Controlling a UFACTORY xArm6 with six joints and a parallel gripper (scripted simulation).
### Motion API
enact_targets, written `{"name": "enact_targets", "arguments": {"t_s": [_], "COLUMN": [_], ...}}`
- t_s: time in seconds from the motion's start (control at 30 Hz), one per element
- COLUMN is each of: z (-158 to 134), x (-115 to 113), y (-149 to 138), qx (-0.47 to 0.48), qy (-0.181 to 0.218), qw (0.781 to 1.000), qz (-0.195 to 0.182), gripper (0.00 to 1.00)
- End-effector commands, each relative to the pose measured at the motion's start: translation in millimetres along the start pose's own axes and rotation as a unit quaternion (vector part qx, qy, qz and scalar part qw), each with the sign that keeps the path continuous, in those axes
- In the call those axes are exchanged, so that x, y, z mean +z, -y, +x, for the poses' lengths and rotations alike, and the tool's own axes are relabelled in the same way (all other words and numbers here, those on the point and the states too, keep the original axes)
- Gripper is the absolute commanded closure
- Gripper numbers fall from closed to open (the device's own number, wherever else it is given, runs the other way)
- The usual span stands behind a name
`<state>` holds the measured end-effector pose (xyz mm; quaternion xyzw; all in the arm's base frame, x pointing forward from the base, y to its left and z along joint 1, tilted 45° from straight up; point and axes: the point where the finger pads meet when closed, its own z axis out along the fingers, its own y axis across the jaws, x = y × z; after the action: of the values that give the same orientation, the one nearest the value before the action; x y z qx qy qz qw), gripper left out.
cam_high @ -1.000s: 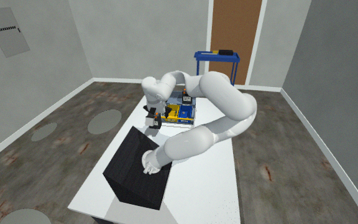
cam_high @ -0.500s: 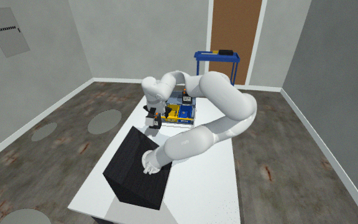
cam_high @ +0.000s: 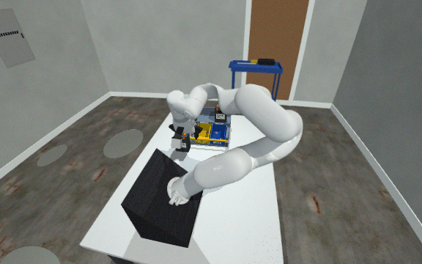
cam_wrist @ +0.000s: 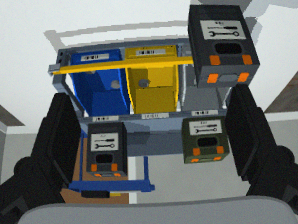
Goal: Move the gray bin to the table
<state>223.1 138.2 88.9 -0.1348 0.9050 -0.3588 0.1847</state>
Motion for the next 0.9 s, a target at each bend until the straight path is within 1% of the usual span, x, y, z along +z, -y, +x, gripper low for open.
{"name": "enact_targets", "arguments": {"t_s": [0.0, 0.13, 0.3, 0.7, 0.87], "z": [-1.0, -1.0, -1.0, -1.0, -1.1], "x": [-1.0, -1.0, -1.0, -1.0, -0.9], "y": [-0.5, -0.5, -0.5, -0.5, -0.5], "qx": [0.001, 0.001, 0.126, 0.126, 0.249], "qy": [0.001, 0.001, -0.022, -0.022, -0.043], "qw": [1.0, 1.0, 0.992, 0.992, 0.967], "qz": [-0.001, -0.001, 0.021, 0.021, 0.043], "gripper": [0.0, 0.0, 0.0, 0.0, 0.0]}}
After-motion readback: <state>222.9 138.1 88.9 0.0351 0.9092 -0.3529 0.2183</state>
